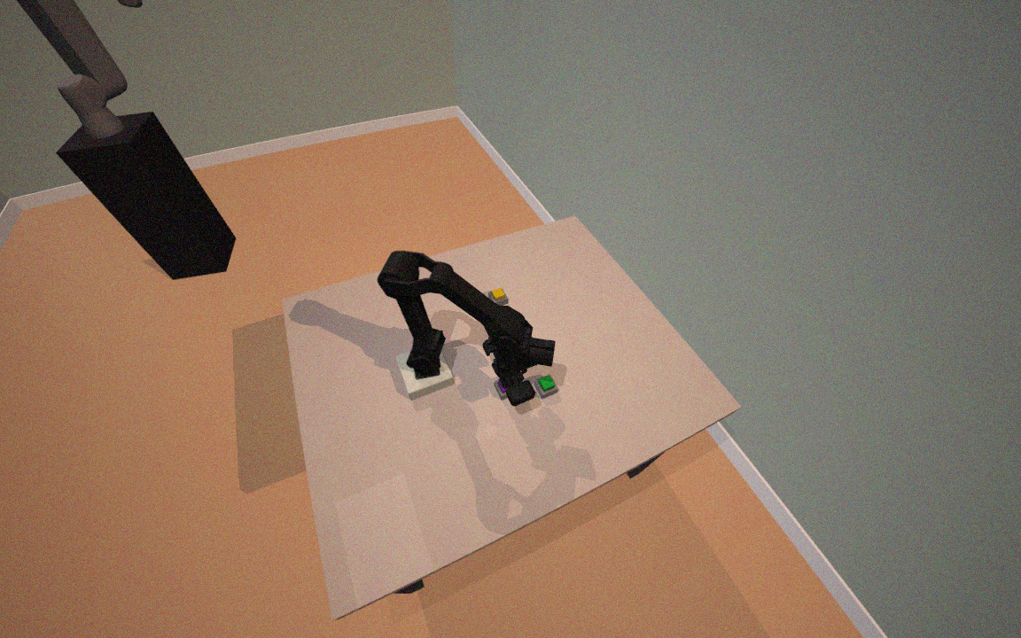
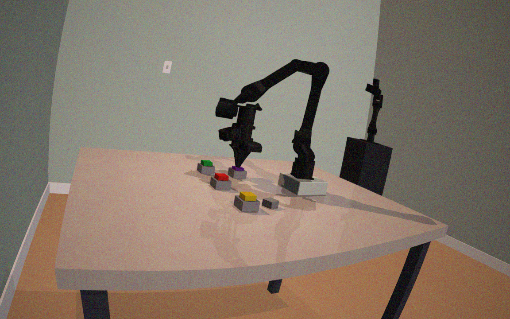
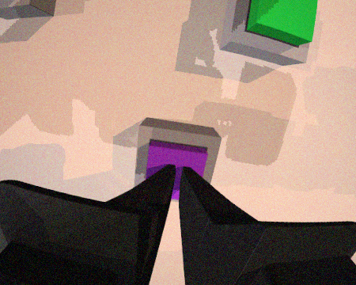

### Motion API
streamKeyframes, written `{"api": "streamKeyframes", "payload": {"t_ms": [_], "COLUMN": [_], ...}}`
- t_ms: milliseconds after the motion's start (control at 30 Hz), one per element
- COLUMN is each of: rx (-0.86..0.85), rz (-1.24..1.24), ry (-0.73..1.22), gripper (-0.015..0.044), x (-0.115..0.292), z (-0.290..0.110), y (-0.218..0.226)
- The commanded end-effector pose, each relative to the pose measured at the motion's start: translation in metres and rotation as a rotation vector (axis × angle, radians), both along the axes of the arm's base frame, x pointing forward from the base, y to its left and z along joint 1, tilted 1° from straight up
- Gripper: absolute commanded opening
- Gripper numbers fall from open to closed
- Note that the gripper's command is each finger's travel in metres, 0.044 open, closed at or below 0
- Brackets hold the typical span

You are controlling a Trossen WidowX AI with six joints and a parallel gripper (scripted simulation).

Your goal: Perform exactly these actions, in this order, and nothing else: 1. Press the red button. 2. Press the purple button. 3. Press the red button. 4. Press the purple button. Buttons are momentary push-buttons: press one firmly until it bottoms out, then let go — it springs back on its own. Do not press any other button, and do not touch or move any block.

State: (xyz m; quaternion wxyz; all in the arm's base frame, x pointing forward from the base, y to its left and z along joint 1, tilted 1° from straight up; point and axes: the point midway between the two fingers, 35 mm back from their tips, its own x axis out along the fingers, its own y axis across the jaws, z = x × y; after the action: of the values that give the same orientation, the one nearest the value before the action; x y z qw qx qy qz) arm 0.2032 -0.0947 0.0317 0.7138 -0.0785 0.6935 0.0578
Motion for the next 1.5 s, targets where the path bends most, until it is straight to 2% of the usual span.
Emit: {"api": "streamKeyframes", "payload": {"t_ms": [0,500,633,833,1000,1300,1467], "rx": [0.005,0.005,0.005,0.005,0.011,0.032,0.036], "rz": [0.004,0.004,0.004,0.004,0.017,0.05,0.038], "ry": [0.009,0.009,0.009,0.009,0.003,-0.005,0.001], "gripper": [0.002,0.002,0.002,0.002,0.0151,0.0387,0.04], "x": [-0.002,-0.002,-0.002,-0.003,0.023,0.057,0.054], "z": [-0.003,-0.003,0.028,0.03,0.038,0.058,0.069], "y": [0.001,0.001,0.001,0.002,0.035,0.146,0.21]}}
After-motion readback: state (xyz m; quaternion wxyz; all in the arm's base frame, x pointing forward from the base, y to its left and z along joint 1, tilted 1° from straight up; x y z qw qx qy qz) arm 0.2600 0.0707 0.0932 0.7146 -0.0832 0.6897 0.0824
